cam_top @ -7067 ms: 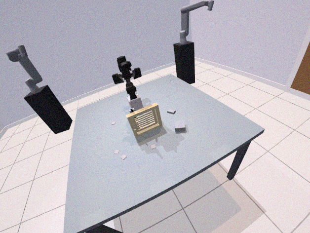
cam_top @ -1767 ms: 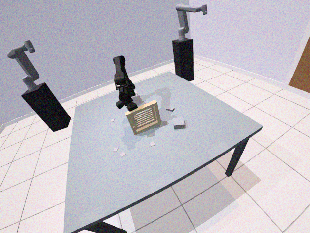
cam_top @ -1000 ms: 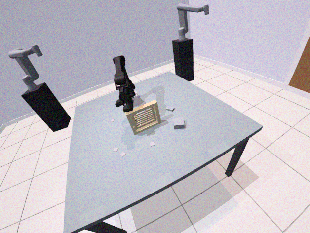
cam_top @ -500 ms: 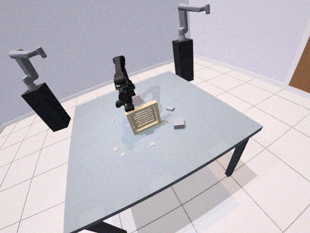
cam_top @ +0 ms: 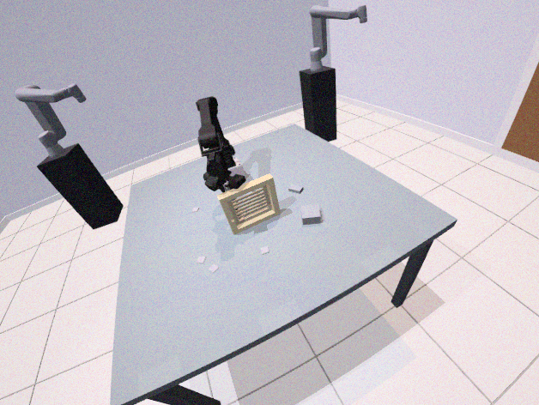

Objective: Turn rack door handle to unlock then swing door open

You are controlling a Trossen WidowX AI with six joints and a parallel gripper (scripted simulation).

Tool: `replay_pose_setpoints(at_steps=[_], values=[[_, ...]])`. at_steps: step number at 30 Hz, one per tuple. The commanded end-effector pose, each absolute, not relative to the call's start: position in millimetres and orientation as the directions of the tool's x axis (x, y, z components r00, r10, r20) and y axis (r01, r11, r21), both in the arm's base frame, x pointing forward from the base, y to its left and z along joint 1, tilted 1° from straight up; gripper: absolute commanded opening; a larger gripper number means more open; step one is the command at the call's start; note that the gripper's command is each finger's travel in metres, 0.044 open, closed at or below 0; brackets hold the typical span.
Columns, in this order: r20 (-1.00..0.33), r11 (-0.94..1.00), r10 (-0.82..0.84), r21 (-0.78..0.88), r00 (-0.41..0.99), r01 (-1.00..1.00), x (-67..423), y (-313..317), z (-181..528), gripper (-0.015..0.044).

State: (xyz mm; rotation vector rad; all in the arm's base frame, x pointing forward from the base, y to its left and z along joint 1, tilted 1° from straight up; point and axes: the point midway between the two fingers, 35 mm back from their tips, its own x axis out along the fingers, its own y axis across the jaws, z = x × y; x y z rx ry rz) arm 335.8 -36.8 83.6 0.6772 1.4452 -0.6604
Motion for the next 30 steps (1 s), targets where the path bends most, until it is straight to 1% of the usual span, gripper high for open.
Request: replay_pose_setpoints(at_steps=[1,8,15,22,30], values=[[-1.0,0.789,0.006,0.02,0.025,0.614,336.6,-35.2,83.6,0.0294],[-1.0,0.951,0.006,0.014,0.025,0.31,336.6,-35.2,83.6,0.0294],[-1.0,0.999,0.006,0.006,0.025,-0.032,336.6,-35.2,83.6,0.0294],[-1.0,0.929,0.006,-0.003,0.025,-0.37,336.6,-35.2,83.6,0.0294],[-1.0,0.714,0.006,-0.013,0.025,-0.7,336.6,-35.2,83.6,0.0294]])
